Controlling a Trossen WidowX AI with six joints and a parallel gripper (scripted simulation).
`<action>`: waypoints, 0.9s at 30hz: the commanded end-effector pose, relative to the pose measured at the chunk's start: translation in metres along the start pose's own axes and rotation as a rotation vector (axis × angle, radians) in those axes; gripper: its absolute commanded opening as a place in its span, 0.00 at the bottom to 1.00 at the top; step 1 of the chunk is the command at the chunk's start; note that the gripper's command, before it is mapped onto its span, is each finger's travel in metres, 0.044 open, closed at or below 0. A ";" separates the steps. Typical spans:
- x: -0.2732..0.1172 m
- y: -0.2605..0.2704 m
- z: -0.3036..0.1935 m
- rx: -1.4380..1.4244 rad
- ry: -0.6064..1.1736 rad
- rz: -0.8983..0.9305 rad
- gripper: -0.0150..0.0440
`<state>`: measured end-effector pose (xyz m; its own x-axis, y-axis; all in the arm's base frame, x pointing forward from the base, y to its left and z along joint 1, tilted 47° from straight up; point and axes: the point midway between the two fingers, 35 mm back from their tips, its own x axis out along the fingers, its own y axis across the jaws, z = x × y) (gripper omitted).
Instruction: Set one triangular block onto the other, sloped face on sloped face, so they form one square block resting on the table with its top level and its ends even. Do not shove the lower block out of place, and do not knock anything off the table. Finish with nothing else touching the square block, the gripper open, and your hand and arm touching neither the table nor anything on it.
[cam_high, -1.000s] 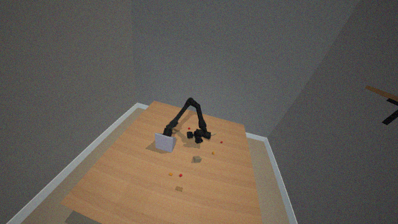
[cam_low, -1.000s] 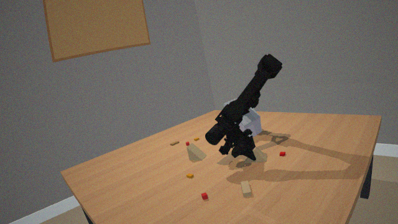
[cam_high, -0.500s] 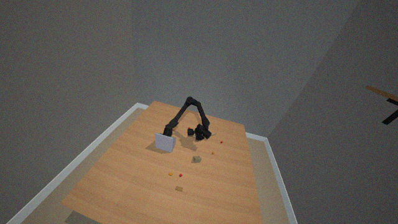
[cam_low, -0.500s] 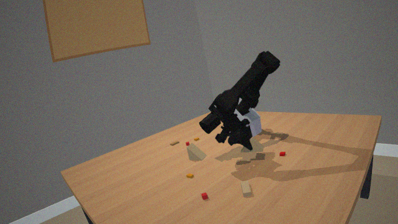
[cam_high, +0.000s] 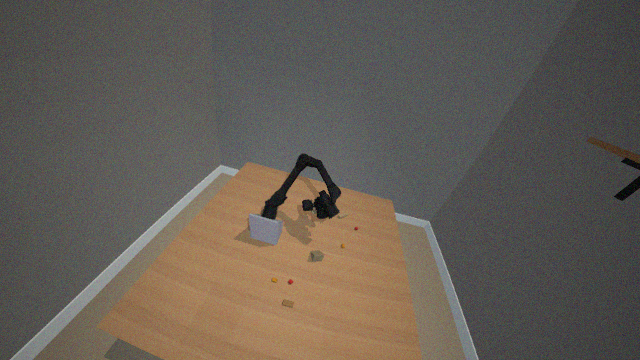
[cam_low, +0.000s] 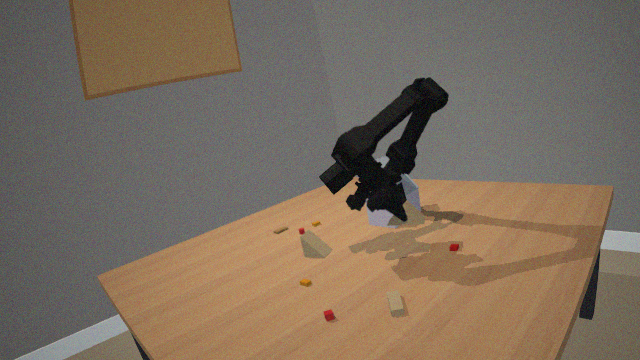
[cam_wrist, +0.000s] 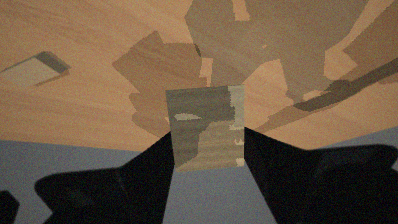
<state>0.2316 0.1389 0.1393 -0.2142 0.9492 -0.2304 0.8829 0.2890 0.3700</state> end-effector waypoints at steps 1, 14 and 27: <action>0.001 -0.001 0.000 0.005 -0.009 -0.013 0.25; 0.013 -0.019 -0.007 0.057 -0.252 -0.191 0.25; 0.012 -0.013 -0.011 0.101 -0.564 -0.159 0.25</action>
<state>0.2112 0.1477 0.1383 -0.1648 0.7011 -0.6938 0.8881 0.4114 0.2048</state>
